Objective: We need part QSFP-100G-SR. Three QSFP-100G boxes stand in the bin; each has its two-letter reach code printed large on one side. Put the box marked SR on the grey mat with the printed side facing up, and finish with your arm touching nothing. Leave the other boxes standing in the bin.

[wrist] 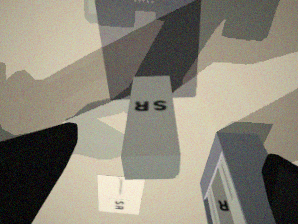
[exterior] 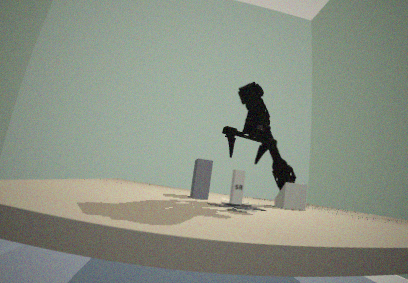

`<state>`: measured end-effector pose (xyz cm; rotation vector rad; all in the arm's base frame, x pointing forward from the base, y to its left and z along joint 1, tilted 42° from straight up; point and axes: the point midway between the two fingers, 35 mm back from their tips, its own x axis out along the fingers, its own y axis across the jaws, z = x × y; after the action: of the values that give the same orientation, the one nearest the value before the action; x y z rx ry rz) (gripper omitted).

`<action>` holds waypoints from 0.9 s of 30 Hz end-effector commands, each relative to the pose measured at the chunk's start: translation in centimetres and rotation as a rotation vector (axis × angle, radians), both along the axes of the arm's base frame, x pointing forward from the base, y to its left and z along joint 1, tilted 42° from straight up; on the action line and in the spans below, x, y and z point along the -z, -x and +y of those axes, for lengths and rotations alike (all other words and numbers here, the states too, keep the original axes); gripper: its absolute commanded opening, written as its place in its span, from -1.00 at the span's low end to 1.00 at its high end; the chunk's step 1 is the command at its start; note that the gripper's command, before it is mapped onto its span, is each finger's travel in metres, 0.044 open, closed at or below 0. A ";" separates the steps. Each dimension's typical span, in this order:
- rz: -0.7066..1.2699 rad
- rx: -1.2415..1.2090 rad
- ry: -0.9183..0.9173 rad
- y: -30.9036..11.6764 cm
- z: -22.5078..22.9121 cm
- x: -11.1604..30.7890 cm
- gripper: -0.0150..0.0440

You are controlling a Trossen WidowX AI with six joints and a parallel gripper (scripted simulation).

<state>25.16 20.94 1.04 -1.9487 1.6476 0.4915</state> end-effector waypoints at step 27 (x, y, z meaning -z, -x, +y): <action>0.009 -0.036 0.098 -0.4 -3.5 2.4 1.00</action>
<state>25.47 18.05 -1.37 -2.0489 1.6740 0.4420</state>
